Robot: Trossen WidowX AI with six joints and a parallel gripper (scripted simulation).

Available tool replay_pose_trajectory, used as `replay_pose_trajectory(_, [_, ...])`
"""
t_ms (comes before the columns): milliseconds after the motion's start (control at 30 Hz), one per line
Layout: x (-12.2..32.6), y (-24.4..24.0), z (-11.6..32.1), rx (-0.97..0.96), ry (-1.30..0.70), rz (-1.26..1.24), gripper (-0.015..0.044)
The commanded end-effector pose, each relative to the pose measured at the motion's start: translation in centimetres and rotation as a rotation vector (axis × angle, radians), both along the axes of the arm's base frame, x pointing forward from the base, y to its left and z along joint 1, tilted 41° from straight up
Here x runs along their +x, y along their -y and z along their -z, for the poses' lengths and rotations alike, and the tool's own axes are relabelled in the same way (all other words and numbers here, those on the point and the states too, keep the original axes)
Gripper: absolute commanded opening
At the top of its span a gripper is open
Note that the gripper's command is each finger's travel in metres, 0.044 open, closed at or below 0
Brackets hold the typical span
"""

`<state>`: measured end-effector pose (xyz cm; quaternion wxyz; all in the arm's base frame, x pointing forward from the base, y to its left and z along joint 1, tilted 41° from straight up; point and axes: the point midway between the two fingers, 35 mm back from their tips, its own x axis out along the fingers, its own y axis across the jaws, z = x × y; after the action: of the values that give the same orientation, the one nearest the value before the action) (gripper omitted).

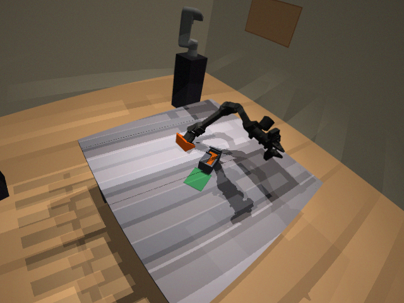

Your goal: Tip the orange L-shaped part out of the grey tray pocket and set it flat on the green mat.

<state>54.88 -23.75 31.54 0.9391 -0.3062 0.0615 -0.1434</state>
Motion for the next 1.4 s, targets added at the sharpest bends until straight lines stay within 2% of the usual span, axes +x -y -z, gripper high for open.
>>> replay_pose_trajectory(0, [-4.5, -0.4, 6.7, 0.091, -0.335, -0.067, 0.018])
replay_pose_trajectory(267, [-12.0, -3.0, 13.6, 0.278, -0.683, -0.174, 0.018])
replay_pose_trajectory(467, [-19.1, -6.7, 17.1, 0.472, -0.912, -0.272, 0.018])
replay_pose_trajectory(700, [-27.8, -12.5, 18.3, 0.769, -1.123, -0.402, 0.018])
replay_pose_trajectory(900, [-34.4, -18.0, 16.6, 1.078, -1.239, -0.513, 0.018])
replay_pose_trajectory(1200, [-35.1, -18.9, 16.4, 1.122, -1.252, -0.526, 0.018])
replay_pose_trajectory(1367, [-34.4, -21.2, 19.1, 1.096, -1.304, -0.516, 0.018])
